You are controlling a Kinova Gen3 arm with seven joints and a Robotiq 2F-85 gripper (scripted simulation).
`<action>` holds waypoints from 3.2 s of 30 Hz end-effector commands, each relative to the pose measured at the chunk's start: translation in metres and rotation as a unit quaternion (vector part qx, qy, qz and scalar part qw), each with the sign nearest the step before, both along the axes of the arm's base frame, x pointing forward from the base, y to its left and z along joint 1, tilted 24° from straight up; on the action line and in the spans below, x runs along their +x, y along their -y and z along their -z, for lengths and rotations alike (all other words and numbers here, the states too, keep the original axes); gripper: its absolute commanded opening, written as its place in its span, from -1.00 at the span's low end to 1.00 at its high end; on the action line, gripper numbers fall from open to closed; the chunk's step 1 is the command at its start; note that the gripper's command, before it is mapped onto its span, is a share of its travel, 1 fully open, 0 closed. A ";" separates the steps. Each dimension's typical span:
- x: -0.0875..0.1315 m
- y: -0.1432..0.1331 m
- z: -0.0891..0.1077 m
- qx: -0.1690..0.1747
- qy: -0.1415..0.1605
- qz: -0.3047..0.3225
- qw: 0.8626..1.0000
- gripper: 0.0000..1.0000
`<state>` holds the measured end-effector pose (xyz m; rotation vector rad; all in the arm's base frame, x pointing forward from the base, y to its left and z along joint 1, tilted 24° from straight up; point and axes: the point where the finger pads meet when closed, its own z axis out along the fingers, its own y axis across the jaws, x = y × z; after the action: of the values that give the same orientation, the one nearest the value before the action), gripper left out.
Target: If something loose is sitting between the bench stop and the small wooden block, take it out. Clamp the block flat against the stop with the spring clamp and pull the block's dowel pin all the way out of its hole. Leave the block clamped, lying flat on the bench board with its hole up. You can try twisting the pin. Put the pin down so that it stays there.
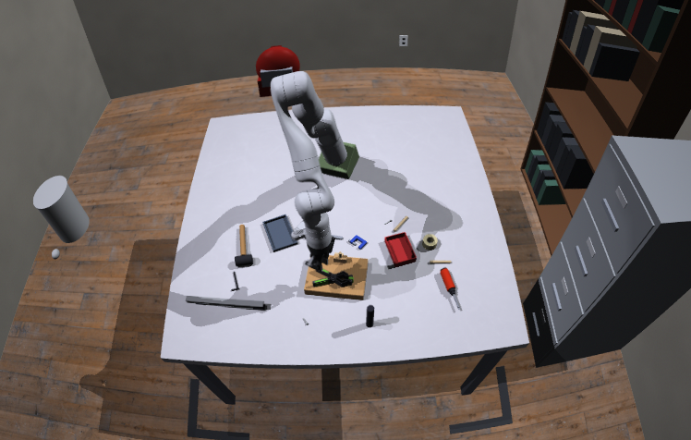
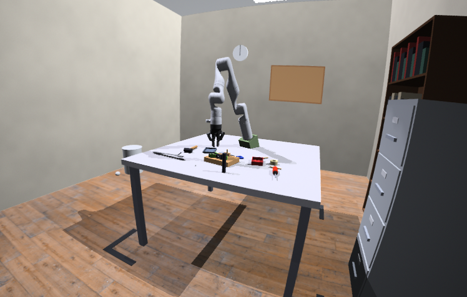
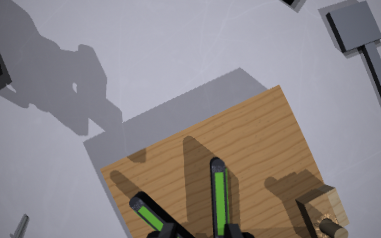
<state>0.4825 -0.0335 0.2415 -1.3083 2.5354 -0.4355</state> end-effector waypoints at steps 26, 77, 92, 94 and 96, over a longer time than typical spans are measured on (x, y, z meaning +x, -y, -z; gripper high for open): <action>0.001 0.001 -0.002 -0.053 -0.015 -0.137 0.989 -0.32; 0.001 0.002 -0.003 -0.082 -0.022 -0.208 0.974 -0.32; 0.001 0.002 -0.003 -0.082 -0.022 -0.208 0.974 0.55; 0.001 0.002 -0.003 -0.082 -0.022 -0.208 0.974 0.55; 0.001 0.002 -0.003 -0.082 -0.022 -0.208 0.974 0.55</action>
<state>0.4835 -0.0357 0.2441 -1.8735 2.2073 -0.5328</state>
